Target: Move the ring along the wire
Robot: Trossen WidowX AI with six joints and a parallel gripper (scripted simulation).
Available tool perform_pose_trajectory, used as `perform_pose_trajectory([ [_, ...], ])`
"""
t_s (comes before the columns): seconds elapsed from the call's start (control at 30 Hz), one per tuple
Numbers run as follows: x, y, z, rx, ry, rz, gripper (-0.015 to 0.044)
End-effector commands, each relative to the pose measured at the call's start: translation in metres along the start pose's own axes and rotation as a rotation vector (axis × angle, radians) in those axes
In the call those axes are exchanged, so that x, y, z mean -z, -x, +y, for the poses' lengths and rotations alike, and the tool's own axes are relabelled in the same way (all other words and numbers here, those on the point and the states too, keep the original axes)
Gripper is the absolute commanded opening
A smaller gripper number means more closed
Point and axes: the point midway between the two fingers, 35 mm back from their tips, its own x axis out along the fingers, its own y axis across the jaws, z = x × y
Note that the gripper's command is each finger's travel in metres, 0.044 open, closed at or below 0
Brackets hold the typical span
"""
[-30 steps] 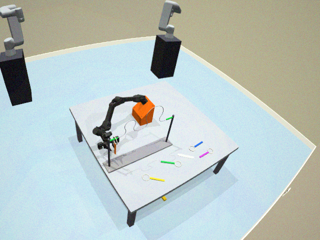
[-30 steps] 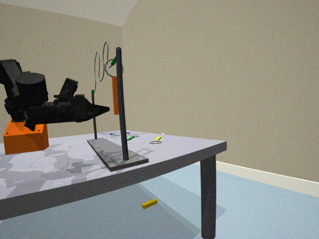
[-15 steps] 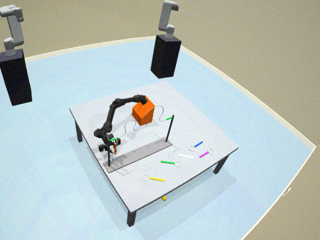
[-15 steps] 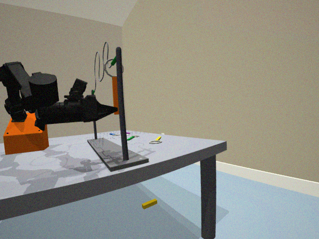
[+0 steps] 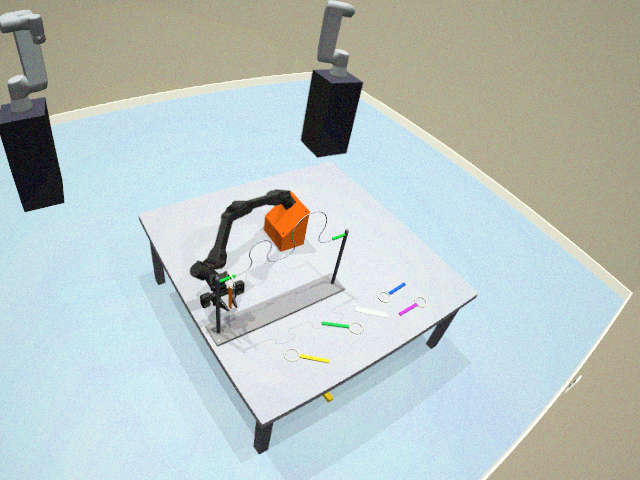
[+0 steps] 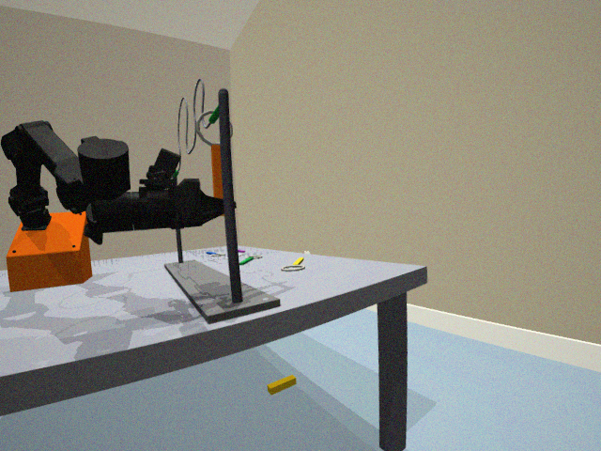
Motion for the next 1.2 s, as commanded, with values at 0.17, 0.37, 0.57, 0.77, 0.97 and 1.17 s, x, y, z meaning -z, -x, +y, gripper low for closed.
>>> perform_pose_trajectory([
  [0.17,0.0019,-0.0133,0.0003,0.004,-0.007,0.005,0.0160],
  [0.37,0.0018,-0.0144,0.0004,0.004,-0.007,0.005,0.0160],
  [0.57,0.0018,-0.0144,0.0004,0.004,-0.007,0.005,0.0160],
  [0.77,0.0018,-0.0144,0.0004,0.004,-0.007,0.005,0.0160],
  [0.97,0.0006,-0.0144,0.0008,0.002,-0.001,-0.001,0.0134],
  [1.17,0.0006,-0.0144,0.0008,0.002,-0.001,-0.001,-0.0024],
])
